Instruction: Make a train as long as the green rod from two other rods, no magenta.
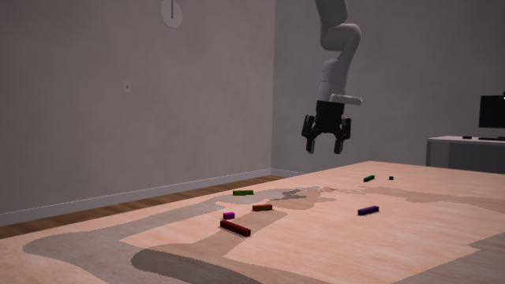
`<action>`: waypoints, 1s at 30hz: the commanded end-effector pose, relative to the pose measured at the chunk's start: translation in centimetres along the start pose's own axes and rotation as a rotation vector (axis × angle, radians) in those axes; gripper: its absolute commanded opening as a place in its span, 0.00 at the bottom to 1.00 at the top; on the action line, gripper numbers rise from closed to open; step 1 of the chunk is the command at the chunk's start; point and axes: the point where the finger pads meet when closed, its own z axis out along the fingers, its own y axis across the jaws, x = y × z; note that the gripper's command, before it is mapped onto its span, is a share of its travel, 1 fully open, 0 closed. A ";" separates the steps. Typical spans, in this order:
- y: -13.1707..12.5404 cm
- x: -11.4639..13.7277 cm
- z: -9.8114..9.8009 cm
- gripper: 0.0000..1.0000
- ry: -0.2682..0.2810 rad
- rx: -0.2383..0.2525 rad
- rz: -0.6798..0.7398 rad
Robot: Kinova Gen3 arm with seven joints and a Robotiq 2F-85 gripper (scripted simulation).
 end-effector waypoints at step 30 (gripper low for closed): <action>-26.0 -2.1 0.0 1.00 0.093 0.054 0.447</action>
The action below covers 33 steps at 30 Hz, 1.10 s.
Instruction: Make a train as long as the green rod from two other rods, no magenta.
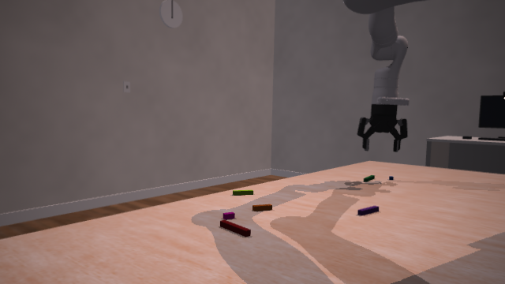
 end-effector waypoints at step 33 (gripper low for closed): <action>-3.7 -0.1 0.7 0.24 0.030 0.010 0.048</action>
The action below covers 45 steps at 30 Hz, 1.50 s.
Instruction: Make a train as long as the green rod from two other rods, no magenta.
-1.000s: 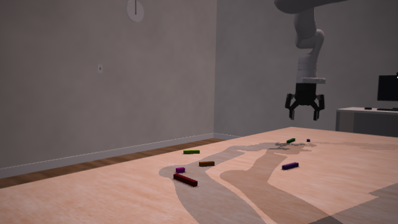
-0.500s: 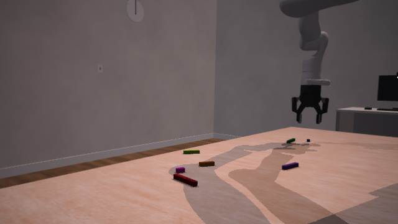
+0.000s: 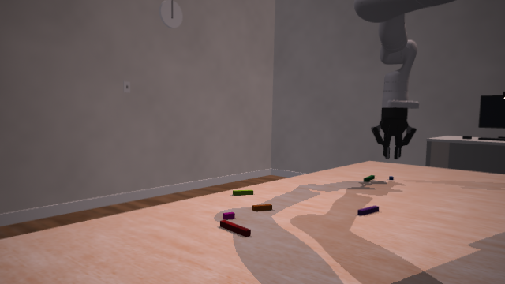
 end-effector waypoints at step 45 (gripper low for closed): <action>-0.1 -0.1 2.0 0.24 0.001 0.002 0.005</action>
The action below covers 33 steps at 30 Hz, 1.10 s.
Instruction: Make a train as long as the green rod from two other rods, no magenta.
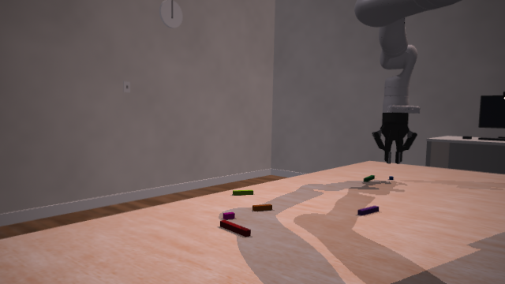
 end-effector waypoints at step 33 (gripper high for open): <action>0.2 -0.3 3.5 0.24 -0.006 -0.005 0.008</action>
